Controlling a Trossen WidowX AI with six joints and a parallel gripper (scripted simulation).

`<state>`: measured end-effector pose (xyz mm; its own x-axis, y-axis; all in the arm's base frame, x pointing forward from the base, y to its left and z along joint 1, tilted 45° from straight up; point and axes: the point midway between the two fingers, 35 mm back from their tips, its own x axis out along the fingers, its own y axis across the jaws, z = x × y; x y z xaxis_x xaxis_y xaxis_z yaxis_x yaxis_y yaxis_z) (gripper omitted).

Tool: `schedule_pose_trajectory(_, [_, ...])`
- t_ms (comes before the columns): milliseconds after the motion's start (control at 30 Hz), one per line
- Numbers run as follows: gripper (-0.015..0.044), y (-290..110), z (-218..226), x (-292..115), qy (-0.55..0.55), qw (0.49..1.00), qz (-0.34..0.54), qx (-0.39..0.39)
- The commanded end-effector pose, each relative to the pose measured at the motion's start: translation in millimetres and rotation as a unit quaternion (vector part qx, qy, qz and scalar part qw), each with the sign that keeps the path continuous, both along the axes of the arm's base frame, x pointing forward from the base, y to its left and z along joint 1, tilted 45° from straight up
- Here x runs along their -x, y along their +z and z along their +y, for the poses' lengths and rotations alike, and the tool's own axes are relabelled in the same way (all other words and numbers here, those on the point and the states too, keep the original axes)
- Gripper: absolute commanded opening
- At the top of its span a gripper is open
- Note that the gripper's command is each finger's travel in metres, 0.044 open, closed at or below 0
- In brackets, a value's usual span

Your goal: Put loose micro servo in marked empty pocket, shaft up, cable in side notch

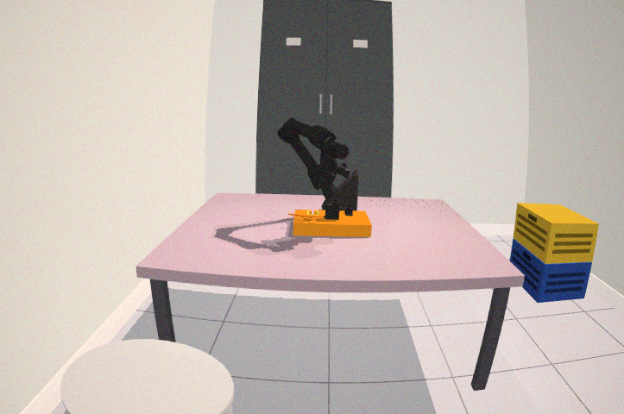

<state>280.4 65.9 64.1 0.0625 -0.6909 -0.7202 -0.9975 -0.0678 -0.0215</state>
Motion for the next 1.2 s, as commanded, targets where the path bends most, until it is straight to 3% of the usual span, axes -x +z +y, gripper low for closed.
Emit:
schedule_pose_trajectory(0, [0.0440,-5,6,0,0.024,0.999,0.029,0.005])
schedule_pose_trajectory(933, [0.0440,-38,-26,-3,0.024,0.999,0.029,0.006])
schedule_pose_trajectory(1167, [0.0256,-38,-26,-3,0.024,0.999,0.029,0.006])
